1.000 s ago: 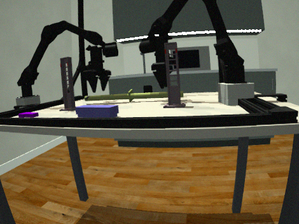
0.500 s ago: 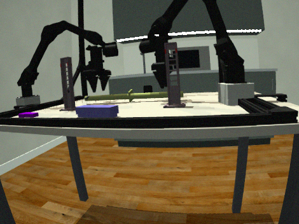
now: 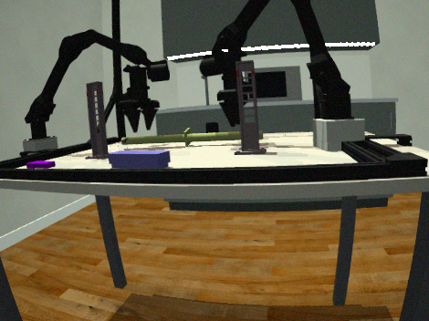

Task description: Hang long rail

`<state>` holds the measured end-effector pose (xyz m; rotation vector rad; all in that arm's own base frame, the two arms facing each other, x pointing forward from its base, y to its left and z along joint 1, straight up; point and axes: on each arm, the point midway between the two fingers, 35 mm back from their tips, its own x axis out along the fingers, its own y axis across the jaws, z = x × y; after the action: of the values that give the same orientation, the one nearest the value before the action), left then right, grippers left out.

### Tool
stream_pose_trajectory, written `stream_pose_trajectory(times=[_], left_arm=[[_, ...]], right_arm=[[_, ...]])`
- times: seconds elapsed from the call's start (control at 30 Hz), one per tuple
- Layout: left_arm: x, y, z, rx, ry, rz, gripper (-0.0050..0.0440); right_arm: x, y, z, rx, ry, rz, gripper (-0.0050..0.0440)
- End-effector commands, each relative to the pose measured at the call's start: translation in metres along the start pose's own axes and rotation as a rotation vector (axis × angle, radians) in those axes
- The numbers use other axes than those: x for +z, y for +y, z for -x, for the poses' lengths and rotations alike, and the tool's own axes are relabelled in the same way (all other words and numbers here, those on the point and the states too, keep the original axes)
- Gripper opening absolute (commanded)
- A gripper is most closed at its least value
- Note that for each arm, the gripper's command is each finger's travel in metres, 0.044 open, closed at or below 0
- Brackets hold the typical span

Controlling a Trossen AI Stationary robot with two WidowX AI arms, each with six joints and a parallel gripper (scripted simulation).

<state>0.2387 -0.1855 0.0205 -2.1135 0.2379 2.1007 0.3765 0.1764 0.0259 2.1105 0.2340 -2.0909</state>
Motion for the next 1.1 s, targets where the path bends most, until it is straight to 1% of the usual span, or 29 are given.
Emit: stream_pose_trajectory(times=[0.0,0.1,0.6,0.83,1.07], left_arm=[[0.0,0.0,-0.002,0.0,0.001,0.0,0.044],[0.0,0.0,-0.003,0.0,0.001,0.0,0.044],[0.0,0.0,-0.028,0.0,0.001,0.0,0.044],[0.001,0.0,-0.036,0.0,0.001,0.0,0.044],[0.001,0.0,-0.037,0.0,0.001,0.0,0.044]], right_arm=[[0.0,0.0,-0.001,0.0,0.002,0.0,0.044],[0.0,0.0,-0.003,0.0,0.002,0.0,0.044],[0.001,0.0,-0.027,0.0,0.002,0.0,0.044],[0.002,0.0,-0.035,0.0,0.002,0.0,0.044],[0.002,0.0,-0.036,0.0,0.002,0.0,0.044]])
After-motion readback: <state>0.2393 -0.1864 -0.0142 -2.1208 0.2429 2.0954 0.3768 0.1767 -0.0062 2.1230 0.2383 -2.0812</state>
